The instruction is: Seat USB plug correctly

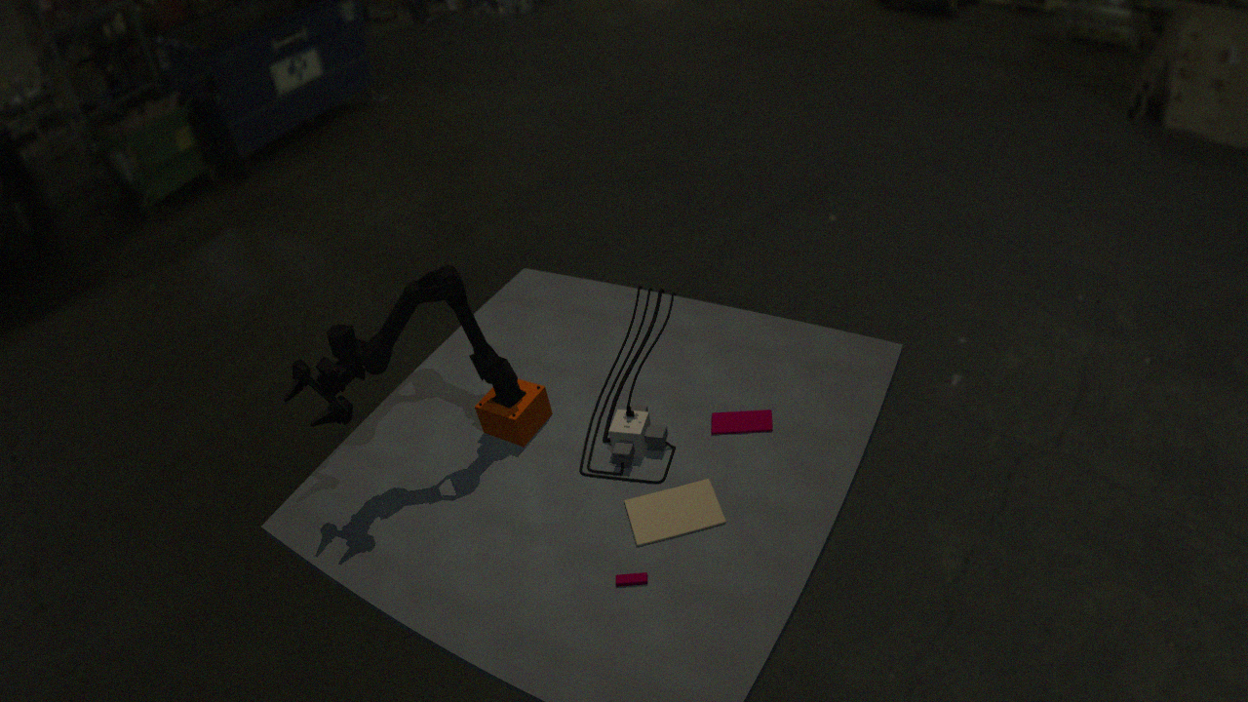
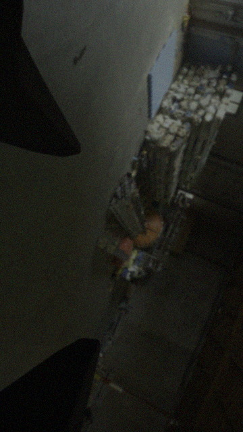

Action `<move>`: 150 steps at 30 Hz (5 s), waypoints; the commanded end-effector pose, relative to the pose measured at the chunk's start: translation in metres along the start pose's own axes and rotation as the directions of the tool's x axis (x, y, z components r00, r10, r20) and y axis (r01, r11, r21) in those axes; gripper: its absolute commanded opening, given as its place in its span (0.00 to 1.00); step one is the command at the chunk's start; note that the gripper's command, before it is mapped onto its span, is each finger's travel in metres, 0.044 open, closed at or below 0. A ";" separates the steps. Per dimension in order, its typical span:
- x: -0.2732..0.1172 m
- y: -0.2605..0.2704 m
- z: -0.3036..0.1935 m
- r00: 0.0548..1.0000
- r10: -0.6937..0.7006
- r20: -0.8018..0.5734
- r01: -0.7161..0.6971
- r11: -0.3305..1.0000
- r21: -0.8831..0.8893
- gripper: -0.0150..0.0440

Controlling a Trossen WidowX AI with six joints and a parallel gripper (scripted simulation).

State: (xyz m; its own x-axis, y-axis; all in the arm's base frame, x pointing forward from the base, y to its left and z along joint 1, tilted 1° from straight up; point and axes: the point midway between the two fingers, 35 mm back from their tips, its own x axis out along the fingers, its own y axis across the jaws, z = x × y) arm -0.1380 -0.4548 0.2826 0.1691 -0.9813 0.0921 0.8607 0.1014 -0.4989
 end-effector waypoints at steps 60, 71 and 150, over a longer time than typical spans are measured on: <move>-0.482 0.539 0.130 -0.092 0.512 -0.854 -0.173 0.836 0.520 1.00; -0.486 0.538 0.129 -0.092 0.511 -0.855 -0.173 0.837 0.519 1.00; -0.489 0.549 0.111 -0.096 0.510 -0.855 -0.179 0.836 0.519 0.25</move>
State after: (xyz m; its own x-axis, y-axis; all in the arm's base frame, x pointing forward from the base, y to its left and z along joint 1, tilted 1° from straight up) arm 0.3052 0.0993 0.0566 0.0134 0.0069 -0.9999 0.9383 0.3454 0.0150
